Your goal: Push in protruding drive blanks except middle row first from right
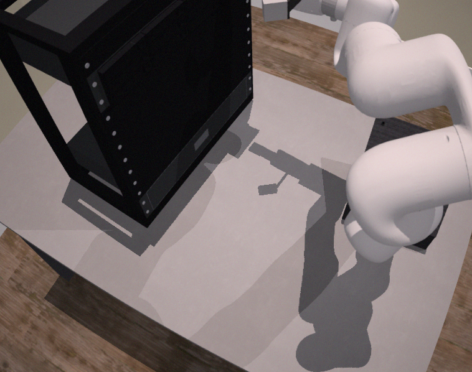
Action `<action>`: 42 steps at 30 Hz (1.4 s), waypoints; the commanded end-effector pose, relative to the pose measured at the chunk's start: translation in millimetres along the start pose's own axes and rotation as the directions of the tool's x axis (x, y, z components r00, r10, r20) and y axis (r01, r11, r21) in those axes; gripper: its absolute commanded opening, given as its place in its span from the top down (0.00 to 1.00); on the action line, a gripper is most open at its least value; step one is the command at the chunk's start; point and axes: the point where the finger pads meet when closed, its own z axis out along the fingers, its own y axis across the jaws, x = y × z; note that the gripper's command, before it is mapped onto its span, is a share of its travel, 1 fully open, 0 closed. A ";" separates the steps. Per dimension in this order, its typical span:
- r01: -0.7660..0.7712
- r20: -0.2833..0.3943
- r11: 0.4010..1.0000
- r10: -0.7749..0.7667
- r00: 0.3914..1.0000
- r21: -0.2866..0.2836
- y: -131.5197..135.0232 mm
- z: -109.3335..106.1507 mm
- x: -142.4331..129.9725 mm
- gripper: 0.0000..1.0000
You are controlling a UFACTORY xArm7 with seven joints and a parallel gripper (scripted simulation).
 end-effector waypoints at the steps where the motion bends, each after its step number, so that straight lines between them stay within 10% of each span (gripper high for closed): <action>1: 0.002 0.000 1.000 -0.002 1.000 -0.003 2.2 0.6 -0.3 1.00; 42: 0.002 0.000 1.000 -0.002 1.000 -0.003 2.5 20.6 -0.5 1.00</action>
